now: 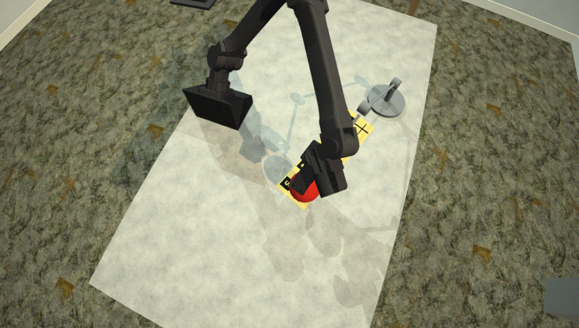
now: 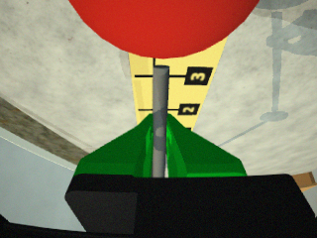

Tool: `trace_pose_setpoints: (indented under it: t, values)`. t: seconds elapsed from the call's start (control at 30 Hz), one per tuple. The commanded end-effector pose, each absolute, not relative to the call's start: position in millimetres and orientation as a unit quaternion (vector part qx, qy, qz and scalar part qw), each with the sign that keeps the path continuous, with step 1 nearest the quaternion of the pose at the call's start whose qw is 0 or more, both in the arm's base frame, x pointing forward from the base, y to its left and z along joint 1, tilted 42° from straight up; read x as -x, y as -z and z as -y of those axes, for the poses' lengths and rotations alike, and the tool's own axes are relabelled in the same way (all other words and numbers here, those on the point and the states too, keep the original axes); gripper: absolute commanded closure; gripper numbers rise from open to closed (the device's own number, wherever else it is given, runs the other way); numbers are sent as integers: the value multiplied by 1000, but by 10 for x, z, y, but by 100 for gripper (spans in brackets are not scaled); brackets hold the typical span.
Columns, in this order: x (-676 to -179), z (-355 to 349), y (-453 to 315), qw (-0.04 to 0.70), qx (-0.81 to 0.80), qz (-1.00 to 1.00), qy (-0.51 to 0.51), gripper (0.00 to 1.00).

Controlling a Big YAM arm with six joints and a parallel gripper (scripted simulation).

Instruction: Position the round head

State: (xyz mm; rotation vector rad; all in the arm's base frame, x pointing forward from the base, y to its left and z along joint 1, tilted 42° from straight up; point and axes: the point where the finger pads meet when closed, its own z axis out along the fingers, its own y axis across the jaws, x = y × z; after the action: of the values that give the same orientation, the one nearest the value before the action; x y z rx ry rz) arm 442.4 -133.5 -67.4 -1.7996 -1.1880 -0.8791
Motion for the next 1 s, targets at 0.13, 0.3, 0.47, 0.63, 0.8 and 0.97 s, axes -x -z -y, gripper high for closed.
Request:
trace_pose_setpoints:
  t: [0.13, 0.3, 0.47, 0.63, 0.8, 0.97]
  values:
    - [-4308, 1601, 884, 380, 723, 463, 345, 0]
    - [-4369, 1493, 772, 385, 717, 466, 347, 0]
    - [-4429, 1385, 659, 391, 712, 469, 348, 0]
    - [-4409, 1398, 689, 391, 713, 466, 348, 0]
    - [-4376, 1418, 740, 392, 715, 462, 348, 0]
    - [-4342, 1439, 790, 393, 717, 458, 348, 0]
